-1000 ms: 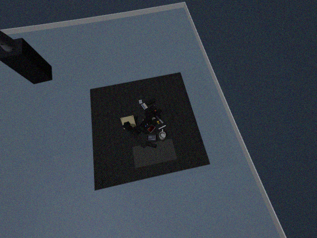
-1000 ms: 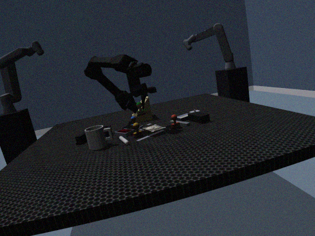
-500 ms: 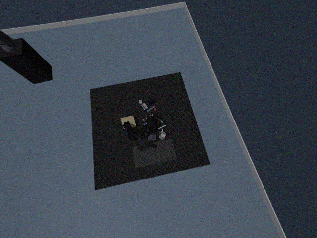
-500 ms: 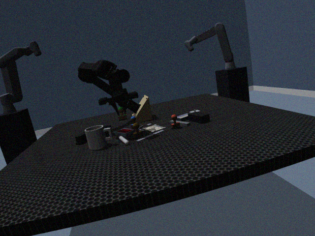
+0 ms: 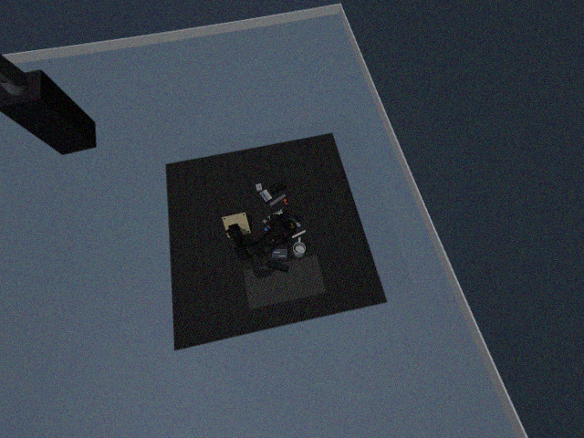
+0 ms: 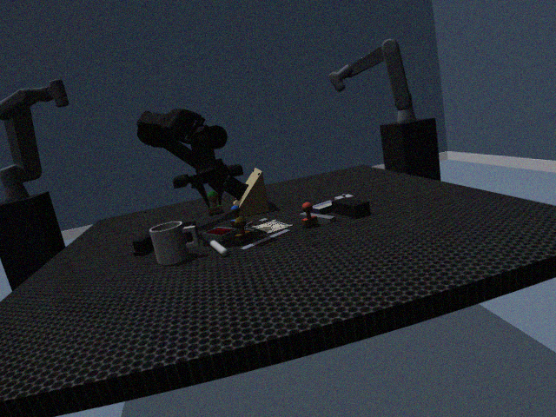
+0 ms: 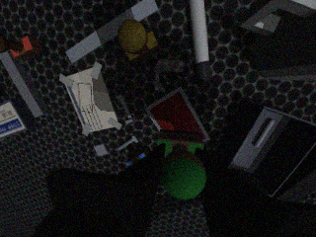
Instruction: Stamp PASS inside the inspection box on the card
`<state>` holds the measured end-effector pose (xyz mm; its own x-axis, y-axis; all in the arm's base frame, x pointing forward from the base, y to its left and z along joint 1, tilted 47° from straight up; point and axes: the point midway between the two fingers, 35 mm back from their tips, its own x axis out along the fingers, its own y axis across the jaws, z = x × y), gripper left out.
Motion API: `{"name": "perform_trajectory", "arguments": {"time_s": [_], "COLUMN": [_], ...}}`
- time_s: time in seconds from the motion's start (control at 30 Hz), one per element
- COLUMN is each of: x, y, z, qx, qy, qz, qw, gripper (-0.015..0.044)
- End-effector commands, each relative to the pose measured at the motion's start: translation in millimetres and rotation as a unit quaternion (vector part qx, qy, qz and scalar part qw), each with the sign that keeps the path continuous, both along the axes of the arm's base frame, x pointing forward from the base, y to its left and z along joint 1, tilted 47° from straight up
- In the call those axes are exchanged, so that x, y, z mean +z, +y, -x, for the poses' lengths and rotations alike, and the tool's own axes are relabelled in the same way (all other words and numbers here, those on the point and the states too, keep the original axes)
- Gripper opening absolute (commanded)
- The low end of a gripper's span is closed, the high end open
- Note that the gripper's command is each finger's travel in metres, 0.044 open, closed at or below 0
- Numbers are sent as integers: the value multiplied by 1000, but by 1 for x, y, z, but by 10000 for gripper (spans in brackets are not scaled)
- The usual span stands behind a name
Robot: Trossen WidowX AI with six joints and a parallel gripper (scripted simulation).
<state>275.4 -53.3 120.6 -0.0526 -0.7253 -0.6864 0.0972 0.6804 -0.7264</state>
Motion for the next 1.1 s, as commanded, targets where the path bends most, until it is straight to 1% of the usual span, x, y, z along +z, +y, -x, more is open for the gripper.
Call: {"name": "perform_trajectory", "arguments": {"time_s": [0.0,1.07], "x": [-2,-17], "y": [-4,-19], "z": [1,1], "qx": [0,0], "qy": [2,1], "qz": [2,2], "qw": [1000,1000], "gripper": [0,0]}}
